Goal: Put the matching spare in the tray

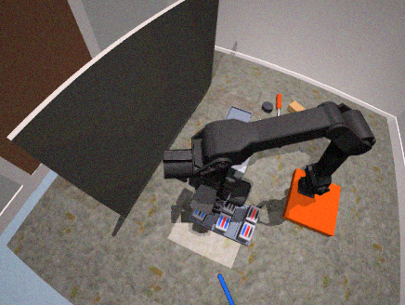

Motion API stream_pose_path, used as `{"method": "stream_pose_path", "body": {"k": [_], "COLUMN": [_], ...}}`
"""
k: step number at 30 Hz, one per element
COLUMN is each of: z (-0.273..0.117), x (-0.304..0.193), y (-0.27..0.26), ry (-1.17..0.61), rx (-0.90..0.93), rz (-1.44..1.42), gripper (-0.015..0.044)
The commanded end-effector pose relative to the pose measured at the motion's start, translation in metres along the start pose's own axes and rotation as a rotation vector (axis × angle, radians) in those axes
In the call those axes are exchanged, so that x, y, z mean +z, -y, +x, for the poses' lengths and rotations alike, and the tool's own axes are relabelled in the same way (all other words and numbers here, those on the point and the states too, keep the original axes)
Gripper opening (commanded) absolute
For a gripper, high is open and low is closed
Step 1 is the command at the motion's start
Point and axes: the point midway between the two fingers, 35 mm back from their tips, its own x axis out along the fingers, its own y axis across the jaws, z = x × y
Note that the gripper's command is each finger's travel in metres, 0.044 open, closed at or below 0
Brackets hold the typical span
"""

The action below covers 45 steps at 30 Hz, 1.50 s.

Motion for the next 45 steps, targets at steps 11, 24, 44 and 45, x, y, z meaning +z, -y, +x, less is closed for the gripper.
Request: {"method": "stream_pose_path", "body": {"k": [11, 24, 44, 45], "z": [-0.054, -0.077, -0.079, -0.079], "x": [-0.001, -0.015, -0.126, -0.132], "y": [-0.004, 0.000, 0.048, 0.050], "ry": [0.004, 0.003, -0.011, -0.012], "rx": [-0.006, -0.009, -0.018, -0.018], "rz": [-0.003, -0.005, 0.006, 0.006], "gripper": [0.0000, 0.0000, 0.0000, 0.0000]}}
